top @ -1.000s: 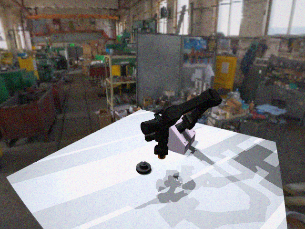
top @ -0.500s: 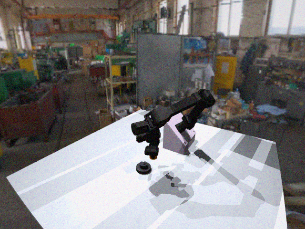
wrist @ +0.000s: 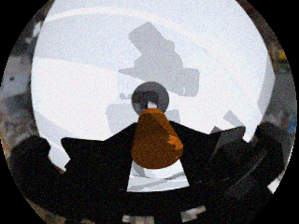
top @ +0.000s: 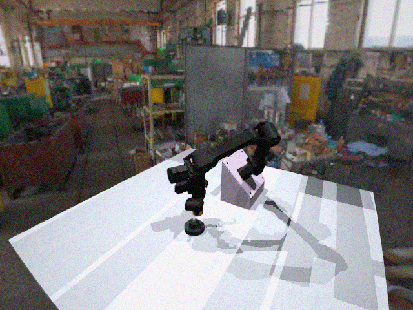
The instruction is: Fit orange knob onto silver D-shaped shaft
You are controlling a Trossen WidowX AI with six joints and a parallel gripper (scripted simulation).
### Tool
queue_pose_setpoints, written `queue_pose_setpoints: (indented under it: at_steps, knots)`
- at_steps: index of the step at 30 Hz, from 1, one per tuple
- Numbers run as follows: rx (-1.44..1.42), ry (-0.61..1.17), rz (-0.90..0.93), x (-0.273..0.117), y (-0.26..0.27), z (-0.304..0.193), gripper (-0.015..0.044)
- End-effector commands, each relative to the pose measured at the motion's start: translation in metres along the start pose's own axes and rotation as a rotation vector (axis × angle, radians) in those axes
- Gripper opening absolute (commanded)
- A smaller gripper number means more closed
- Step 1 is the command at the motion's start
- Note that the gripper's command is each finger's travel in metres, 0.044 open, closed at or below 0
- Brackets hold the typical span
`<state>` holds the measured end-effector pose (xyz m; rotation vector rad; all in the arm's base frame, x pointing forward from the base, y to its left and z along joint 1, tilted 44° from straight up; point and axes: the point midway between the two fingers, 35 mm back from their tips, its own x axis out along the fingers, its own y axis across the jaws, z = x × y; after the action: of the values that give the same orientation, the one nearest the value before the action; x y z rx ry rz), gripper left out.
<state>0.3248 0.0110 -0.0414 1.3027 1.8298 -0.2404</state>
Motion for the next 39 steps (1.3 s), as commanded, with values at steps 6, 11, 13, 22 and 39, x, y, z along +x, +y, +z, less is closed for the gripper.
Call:
queue_pose_setpoints:
  at_steps: [6,11,13,22,39]
  knots:
    - [-0.009,-0.014,0.010,0.001,-0.004,0.015,0.0000]
    - [-0.003,-0.014,0.010,0.014,-0.003,0.015,0.0000]
    - [0.000,-0.014,0.010,0.022,-0.003,0.015,0.0000]
    - [-0.008,-0.014,0.010,0.023,-0.003,0.016,0.0000]
    - [-0.033,-0.014,0.010,0.022,-0.002,0.014,0.0000]
